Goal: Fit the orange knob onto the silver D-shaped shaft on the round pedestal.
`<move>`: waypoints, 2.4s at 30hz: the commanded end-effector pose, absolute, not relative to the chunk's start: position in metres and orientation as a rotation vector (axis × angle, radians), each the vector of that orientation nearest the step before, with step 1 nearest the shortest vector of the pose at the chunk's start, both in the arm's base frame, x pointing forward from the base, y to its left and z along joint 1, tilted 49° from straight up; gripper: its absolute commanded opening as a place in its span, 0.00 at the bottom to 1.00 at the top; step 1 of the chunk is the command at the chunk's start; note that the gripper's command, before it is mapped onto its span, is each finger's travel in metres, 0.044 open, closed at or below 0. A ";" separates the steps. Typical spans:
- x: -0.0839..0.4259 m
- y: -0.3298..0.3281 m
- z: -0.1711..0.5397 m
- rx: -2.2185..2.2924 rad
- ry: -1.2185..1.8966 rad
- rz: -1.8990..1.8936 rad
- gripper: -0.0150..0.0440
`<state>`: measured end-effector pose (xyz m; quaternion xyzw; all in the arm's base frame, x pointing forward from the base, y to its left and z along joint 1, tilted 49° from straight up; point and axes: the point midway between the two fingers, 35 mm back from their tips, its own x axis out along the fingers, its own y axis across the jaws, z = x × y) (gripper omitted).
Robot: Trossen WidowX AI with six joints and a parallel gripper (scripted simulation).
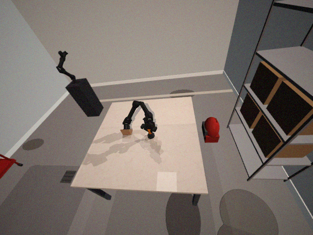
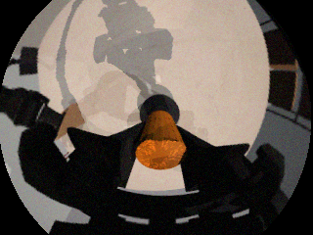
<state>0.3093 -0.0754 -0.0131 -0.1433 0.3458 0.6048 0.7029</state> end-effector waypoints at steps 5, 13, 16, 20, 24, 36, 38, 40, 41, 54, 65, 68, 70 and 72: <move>0.309 -0.076 -0.015 -0.313 0.770 1.342 0.25; 0.309 -0.077 -0.017 -0.313 0.770 1.342 0.25; 0.309 -0.077 -0.017 -0.313 0.770 1.342 0.25; 0.309 -0.076 -0.017 -0.326 0.759 1.349 0.25; 0.309 -0.076 -0.017 -0.326 0.759 1.349 0.25; 0.309 -0.076 -0.018 -0.289 0.790 1.329 0.25; 0.309 -0.076 -0.018 -0.271 0.804 1.320 0.25; 0.309 -0.076 -0.018 -0.271 0.804 1.320 0.25; 0.309 -0.076 -0.018 -0.271 0.804 1.320 0.25; 0.309 -0.075 -0.017 -0.313 0.770 1.342 0.25; 0.309 -0.074 -0.017 -0.339 0.748 1.356 0.25; 0.309 -0.074 -0.017 -0.322 0.763 1.347 0.25; 0.309 -0.074 -0.017 -0.311 0.772 1.341 0.25; 0.309 -0.074 -0.017 -0.300 0.781 1.335 0.25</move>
